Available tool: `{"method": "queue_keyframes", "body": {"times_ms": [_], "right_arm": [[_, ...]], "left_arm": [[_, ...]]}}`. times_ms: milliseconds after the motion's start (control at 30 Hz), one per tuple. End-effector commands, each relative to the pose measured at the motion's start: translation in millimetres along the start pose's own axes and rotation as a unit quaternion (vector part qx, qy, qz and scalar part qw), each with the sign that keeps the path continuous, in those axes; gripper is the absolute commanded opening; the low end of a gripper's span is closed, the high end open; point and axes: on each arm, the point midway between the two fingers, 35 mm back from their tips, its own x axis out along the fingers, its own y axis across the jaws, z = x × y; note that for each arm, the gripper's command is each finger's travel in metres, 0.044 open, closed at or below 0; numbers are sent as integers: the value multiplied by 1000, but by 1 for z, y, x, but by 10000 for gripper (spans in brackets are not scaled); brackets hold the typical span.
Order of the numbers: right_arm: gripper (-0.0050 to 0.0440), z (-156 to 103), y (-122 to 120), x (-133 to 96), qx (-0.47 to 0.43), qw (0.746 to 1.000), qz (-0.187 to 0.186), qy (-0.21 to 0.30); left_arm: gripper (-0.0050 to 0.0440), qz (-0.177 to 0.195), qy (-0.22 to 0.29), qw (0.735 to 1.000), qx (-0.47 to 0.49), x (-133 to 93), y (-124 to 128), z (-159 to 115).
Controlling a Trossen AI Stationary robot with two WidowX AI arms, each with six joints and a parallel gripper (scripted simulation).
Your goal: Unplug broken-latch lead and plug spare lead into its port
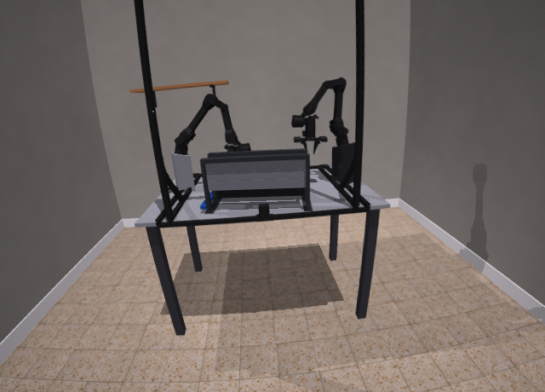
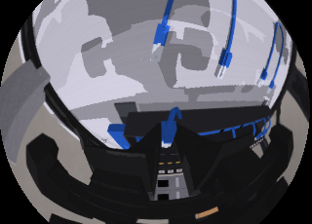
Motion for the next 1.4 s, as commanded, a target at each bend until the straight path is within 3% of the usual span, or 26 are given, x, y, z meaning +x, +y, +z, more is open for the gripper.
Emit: {"method": "queue_keyframes", "body": {"times_ms": [0,33,1133,1167,1367], "right_arm": [[176,0,0,0,0,1000,0,0],[176,0,0,0,0,1000,0,0],[176,0,0,0,0,1000,0,0],[176,0,0,0,0,1000,0,0],[176,0,0,0,0,1000,0,0]], "left_arm": [[55,1,-4,1000,-3,1,0,1],[55,0,0,1000,0,22,0,11],[55,-14,16,1000,6,32,-3,15],[55,-34,42,998,16,33,-5,14],[55,-34,42,998,16,33,-5,14]]}}
